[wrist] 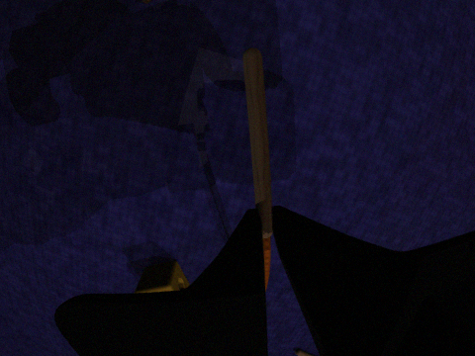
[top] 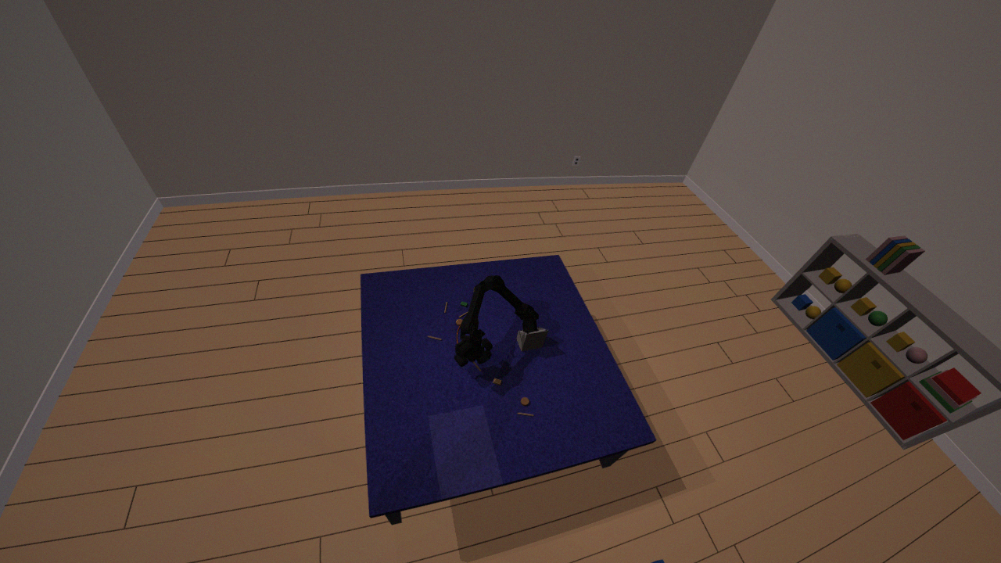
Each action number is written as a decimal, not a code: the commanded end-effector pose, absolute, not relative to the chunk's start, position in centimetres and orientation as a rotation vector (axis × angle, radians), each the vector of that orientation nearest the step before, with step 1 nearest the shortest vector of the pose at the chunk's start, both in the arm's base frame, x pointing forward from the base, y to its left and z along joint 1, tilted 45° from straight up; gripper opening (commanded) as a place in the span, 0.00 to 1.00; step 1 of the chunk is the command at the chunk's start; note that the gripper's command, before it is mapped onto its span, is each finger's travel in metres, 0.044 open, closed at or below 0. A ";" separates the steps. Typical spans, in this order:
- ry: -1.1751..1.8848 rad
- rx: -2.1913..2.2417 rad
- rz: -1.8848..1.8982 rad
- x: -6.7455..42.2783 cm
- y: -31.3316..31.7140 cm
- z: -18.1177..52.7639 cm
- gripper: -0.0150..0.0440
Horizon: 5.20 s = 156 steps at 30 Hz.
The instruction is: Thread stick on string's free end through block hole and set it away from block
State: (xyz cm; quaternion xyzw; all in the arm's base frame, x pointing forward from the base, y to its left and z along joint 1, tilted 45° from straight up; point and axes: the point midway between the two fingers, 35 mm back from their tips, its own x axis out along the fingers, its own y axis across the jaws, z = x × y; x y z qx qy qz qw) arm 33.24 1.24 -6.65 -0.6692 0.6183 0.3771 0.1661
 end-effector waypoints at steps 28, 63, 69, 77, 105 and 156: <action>1.750 -1.155 -0.027 35.0 -0.3 -5.1 0.25; 1.275 -0.178 -0.996 36.7 -2.1 -3.3 0.25; 1.154 -0.007 -1.129 36.9 -2.4 -3.0 0.25; 0.977 0.221 -1.290 37.3 -2.9 -2.6 0.25; 0.219 1.007 -1.696 38.4 -4.6 -1.0 0.25; -0.254 1.396 -1.791 42.5 -4.3 -1.3 0.25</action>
